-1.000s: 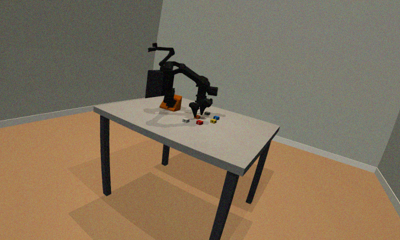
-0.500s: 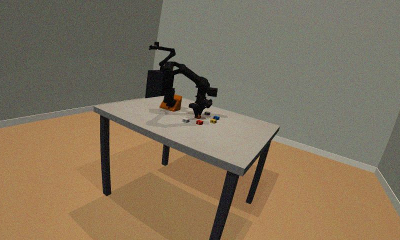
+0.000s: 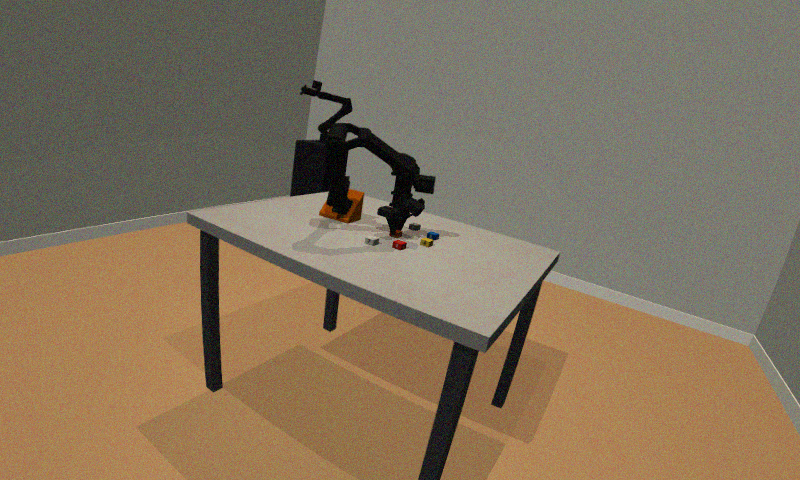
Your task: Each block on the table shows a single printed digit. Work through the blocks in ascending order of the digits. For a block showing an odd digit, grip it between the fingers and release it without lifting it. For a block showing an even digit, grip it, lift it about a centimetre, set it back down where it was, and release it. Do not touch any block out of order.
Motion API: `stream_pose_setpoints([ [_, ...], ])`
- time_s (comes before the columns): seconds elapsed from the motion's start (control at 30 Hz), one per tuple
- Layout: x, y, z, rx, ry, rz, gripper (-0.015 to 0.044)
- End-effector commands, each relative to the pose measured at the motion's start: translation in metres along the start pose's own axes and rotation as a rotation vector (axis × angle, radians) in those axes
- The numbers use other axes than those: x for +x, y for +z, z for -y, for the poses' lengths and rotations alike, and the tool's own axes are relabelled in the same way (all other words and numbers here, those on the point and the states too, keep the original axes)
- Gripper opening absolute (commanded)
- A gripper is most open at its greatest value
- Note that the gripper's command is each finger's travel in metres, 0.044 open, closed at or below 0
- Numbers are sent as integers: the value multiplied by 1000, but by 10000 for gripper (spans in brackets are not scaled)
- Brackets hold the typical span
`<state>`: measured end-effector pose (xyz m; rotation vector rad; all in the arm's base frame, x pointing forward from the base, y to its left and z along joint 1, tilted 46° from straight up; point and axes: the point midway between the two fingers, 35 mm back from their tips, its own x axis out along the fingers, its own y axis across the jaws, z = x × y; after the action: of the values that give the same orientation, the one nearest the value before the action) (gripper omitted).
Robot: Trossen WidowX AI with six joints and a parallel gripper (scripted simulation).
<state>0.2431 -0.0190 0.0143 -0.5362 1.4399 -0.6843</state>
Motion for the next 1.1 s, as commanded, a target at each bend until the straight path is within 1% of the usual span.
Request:
stream_pose_setpoints([
  [0.0, 0, 0, 0, -4, -4, 2, 120],
  [0.03, 0, 0, 0, -4, -4, 2, 120],
  [0.37, 0, 0, 0, -4, -4, 2, 382],
  [0.4, 0, 0, 0, -4, -4, 2, 400],
  [0.5, -2, 0, 0, -4, -3, 2, 400],
  [0.6, -33, 0, 0, -4, -2, 2, 400],
  [0.7, -36, 0, 0, -4, -3, 2, 400],
  [0.77, -44, 1, -1, -5, -1, 2, 348],
  [0.93, -108, 1, -1, -6, 0, 0, 216],
  [0.97, -114, 0, -1, -6, 0, 0, 190],
  [1.07, -117, 0, -1, -6, -1, 0, 120],
])
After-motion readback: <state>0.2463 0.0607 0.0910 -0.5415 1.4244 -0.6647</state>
